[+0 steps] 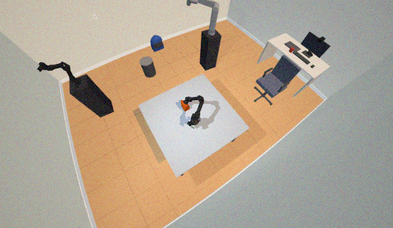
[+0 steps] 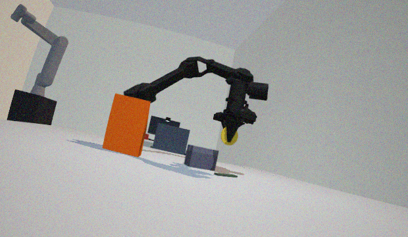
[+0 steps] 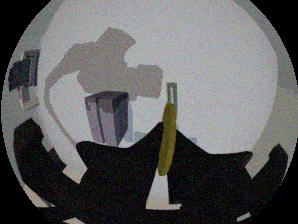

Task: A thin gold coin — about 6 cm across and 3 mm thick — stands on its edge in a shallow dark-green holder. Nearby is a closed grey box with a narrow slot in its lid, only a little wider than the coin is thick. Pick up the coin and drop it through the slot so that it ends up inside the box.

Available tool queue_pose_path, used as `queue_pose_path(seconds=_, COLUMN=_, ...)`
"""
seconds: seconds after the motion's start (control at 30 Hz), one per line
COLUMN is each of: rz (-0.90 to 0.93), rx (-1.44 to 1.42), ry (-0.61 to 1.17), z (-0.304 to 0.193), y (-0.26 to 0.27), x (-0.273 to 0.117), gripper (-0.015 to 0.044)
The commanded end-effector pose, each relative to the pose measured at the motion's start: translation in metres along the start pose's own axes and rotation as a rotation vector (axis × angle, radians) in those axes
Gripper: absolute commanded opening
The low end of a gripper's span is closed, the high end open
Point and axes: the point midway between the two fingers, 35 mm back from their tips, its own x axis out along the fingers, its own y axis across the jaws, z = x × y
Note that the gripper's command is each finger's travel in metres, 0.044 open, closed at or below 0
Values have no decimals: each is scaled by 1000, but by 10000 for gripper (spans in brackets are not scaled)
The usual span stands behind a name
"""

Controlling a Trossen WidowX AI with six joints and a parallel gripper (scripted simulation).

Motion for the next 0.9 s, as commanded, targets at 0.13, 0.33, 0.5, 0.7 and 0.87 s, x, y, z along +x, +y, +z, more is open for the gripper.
queue_pose_path(seconds=0.13, rz=5, rx=7, ry=0, z=-4, y=20, x=0, gripper=0)
queue_pose_path(seconds=0.33, rz=5, rx=8, ry=0, z=-7, y=35, x=0, gripper=0)
queue_pose_path(seconds=0.5, rz=6, rx=8, ry=0, z=-10, y=48, x=0, gripper=0)
queue_pose_path(seconds=0.7, rz=7, rx=8, ry=0, z=-15, y=63, x=0, gripper=0)
queue_pose_path(seconds=0.87, rz=9, rx=8, ry=1, z=-20, y=75, x=1, gripper=0)
